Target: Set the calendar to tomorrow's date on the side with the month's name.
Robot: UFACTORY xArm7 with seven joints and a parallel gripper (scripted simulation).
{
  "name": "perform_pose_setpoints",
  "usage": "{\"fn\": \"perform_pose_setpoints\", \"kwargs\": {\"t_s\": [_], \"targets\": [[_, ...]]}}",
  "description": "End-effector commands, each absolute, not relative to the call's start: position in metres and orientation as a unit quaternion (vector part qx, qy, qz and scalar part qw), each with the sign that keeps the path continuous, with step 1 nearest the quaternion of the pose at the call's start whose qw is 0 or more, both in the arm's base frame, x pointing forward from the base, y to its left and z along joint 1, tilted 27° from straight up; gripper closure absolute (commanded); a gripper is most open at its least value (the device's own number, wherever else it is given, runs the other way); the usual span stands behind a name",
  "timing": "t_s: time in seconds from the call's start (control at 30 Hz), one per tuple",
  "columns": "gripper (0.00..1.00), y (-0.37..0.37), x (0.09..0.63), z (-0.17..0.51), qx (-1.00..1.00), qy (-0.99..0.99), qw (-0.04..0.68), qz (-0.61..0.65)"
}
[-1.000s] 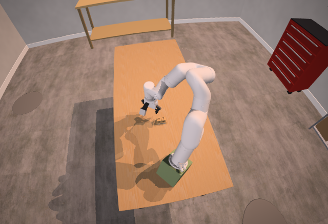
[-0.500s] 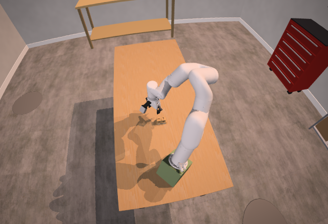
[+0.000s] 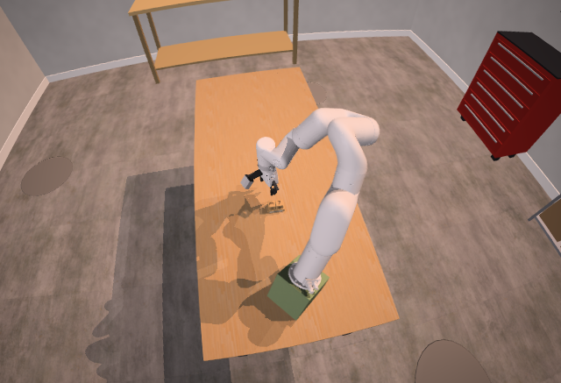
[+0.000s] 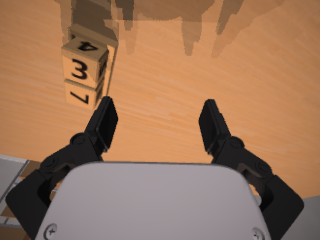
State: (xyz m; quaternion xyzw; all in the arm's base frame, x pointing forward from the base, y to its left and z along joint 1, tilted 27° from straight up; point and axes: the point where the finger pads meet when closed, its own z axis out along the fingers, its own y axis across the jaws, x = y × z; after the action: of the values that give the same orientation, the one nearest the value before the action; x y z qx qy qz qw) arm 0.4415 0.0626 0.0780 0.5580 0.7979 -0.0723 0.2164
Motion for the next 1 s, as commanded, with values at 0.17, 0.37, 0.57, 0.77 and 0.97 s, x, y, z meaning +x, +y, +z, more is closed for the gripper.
{"fn": "perform_pose_setpoints", "kwargs": {"t_s": [0.17,0.37,0.57,0.77,0.97], "targets": [[0.00,0.047,0.441,0.086,0.600,0.766,0.225,-0.058],[0.00,0.044,0.441,0.088,0.662,0.712,0.229,-0.039],[0.00,0.027,0.440,0.095,0.694,0.681,0.230,-0.029],[0.00,0.027,0.440,0.095,0.711,0.663,0.231,-0.023],[0.00,0.019,0.439,0.098,0.777,0.585,0.232,0.002]]}}
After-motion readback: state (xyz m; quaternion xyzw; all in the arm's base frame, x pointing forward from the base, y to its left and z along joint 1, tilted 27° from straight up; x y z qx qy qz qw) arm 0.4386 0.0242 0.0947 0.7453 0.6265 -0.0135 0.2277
